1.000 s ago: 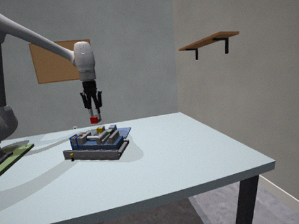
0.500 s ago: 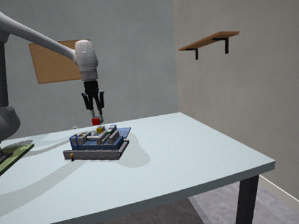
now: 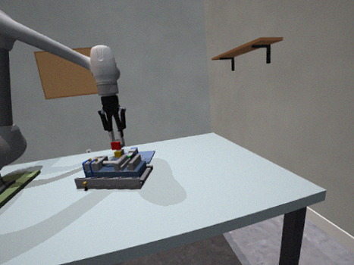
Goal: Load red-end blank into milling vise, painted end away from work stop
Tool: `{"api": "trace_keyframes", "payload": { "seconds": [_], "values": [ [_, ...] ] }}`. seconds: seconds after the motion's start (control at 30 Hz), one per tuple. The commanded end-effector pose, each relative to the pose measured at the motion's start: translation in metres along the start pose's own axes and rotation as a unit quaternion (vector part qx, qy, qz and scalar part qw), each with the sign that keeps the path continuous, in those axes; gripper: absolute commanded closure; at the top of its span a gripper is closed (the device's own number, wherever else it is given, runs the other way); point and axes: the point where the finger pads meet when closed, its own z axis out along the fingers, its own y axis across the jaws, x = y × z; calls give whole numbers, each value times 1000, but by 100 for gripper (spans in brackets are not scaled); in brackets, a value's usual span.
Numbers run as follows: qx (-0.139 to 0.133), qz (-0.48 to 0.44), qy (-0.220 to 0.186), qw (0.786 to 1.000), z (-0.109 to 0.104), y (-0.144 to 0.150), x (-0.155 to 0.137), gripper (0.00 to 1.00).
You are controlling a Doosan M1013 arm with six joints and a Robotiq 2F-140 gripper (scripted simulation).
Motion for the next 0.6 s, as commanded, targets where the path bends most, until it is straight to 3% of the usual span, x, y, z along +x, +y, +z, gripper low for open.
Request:
{"api": "trace_keyframes", "payload": {
  "seconds": [0.0,0.57],
  "values": [
    [0,0,0,1000,0,-10,10,100],
    [0,0,0,1000,2,-46,47,100]
  ]
}}
